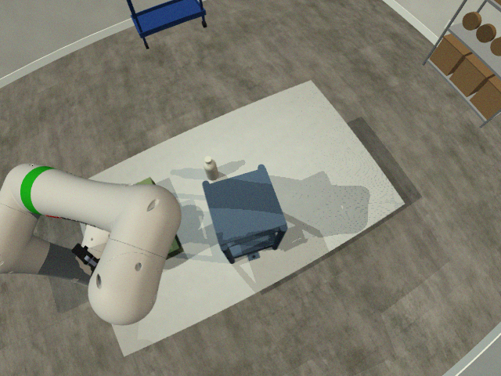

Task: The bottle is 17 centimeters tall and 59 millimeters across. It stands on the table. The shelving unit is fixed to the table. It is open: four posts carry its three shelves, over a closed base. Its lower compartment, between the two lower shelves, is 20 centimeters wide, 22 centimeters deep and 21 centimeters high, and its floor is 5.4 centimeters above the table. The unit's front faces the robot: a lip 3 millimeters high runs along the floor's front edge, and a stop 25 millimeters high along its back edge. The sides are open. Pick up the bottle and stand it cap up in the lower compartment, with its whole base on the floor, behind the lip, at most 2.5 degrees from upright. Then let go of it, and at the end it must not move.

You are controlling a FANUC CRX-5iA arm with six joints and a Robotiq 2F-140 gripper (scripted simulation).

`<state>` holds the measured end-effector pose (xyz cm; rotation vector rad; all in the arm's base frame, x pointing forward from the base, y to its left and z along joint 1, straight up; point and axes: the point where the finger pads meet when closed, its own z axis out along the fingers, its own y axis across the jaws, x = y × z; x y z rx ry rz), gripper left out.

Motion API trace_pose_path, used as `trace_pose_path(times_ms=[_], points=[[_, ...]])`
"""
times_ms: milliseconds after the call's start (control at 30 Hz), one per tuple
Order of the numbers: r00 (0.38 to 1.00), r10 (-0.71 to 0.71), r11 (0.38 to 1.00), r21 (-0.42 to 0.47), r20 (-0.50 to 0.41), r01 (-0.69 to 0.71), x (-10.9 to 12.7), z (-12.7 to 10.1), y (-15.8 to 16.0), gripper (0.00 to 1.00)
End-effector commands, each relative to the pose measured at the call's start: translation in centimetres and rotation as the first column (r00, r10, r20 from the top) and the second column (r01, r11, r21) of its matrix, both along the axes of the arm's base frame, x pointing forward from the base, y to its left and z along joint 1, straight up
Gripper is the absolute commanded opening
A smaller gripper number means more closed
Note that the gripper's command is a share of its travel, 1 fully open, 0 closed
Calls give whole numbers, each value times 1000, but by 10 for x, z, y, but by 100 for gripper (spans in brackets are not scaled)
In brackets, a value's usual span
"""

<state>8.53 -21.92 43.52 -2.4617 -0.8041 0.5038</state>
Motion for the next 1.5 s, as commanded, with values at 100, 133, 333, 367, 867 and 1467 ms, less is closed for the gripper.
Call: trace_pose_path(times_ms=[100, 133, 333, 367, 867, 1467], points=[[995, 92, 995, -52, 37, -90, 49, -9, -1, 100], [990, 131, 989, -73, 54, -127, 70, -12, 2, 100], [972, 215, 972, -115, 92, -204, 116, -20, 13, 100], [968, 229, 969, -122, 99, -217, 124, -21, 15, 100], [888, 416, 902, -209, 197, -377, 229, -35, 74, 100], [741, 593, 804, -283, 316, -523, 325, -46, 191, 100]])
